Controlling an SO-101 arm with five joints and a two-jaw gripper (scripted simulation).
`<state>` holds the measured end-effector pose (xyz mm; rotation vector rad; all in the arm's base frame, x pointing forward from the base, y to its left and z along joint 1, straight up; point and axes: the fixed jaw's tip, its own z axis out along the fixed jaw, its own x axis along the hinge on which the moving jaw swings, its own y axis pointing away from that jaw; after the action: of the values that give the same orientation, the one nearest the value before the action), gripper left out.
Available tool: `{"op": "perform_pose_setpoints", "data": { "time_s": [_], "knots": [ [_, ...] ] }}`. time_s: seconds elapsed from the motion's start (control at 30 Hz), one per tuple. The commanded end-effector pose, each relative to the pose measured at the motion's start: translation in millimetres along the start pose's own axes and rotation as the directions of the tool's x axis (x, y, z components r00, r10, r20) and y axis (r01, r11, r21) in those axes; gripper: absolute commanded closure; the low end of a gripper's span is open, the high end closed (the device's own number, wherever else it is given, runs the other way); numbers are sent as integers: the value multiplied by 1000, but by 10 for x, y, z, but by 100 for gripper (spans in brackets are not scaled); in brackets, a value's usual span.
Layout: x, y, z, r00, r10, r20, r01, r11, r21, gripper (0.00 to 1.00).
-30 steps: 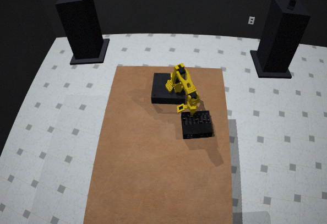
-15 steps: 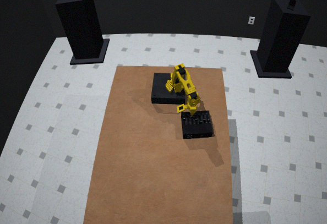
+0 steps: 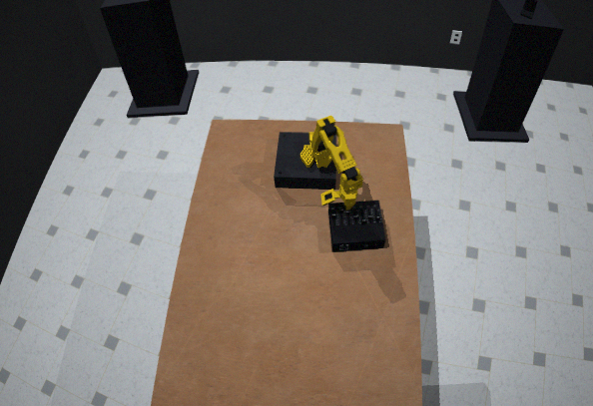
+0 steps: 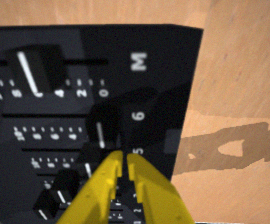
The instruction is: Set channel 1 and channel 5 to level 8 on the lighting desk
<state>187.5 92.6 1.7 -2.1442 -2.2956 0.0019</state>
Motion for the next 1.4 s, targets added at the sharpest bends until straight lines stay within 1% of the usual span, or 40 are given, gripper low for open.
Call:
{"op": "perform_pose_setpoints", "data": {
  "time_s": [0.0, 1.37],
  "knots": [
    [-15, 44, -6, 1000, 6, -1, -6, 1000, -3, 100],
    [-14, 114, -10, 1000, 6, -1, -6, 1000, -3, 100]
  ]
}}
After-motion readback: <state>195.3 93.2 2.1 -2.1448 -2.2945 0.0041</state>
